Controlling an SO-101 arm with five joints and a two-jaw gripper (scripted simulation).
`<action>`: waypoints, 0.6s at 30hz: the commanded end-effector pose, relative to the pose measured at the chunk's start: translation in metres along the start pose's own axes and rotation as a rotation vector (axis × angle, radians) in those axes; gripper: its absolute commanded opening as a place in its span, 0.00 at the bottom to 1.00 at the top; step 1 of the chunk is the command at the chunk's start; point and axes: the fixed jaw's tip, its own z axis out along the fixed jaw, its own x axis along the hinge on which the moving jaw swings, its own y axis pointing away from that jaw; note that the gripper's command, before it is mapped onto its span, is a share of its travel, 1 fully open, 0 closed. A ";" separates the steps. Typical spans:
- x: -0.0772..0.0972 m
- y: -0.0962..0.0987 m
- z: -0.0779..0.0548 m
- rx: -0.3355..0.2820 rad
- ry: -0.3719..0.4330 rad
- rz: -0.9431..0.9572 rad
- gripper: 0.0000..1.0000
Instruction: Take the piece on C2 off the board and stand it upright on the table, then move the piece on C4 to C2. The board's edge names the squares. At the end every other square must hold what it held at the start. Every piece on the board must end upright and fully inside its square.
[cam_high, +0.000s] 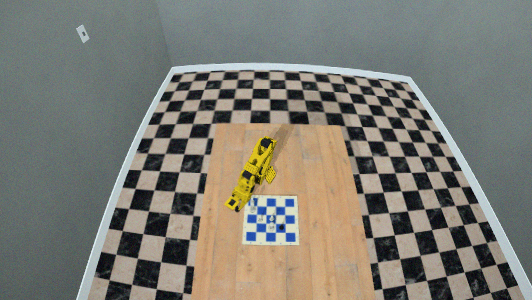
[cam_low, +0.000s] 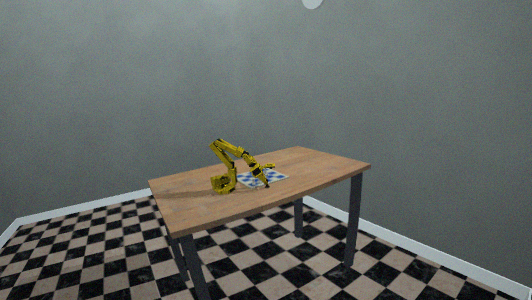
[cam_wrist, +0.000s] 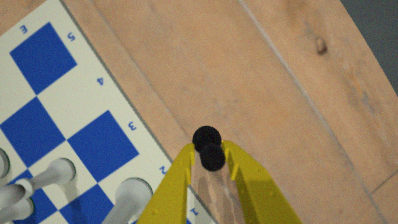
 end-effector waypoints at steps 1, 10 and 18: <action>0.003 0.002 -0.001 -0.006 0.009 -0.002 0.10; 0.002 0.001 -0.002 -0.005 0.009 0.001 0.10; 0.001 0.001 -0.002 -0.004 0.009 0.002 0.10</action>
